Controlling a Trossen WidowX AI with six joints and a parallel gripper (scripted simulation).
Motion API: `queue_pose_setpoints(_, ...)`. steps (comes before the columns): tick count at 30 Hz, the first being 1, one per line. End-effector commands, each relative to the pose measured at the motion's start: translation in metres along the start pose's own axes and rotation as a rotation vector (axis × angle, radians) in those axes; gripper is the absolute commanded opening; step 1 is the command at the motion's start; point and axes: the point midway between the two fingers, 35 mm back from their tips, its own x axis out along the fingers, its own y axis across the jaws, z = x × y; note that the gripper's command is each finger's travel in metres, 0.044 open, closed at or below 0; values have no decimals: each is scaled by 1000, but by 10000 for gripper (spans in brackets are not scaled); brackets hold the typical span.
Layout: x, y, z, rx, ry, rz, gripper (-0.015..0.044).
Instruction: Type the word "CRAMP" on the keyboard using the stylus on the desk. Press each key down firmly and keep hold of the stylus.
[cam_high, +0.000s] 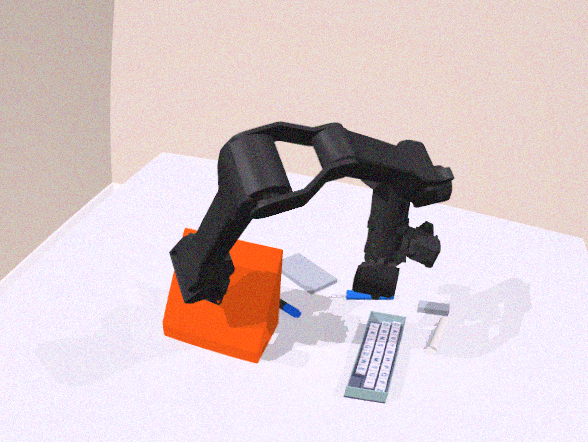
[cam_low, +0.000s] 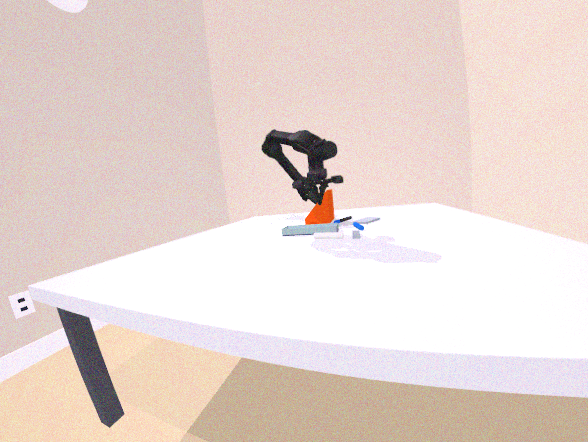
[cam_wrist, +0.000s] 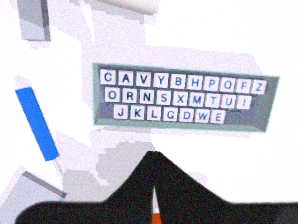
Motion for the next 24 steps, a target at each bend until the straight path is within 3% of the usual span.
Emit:
queue_pose_setpoints(1, 4, 0, -1, -2, 5, -2, 0)
queue_pose_setpoints(3, 2, 0, 0, 2, 5, -2, 0)
queue_pose_setpoints(7, 3, -1, -1, 3, 9, -3, 105)
queue_pose_setpoints(11, 3, 0, -1, 2, 8, -3, 0)
queue_pose_setpoints(20, 3, 0, -1, 2, 9, -3, 0)
queue_pose_setpoints(24, 3, 5, 1, -11, 27, -3, 105)
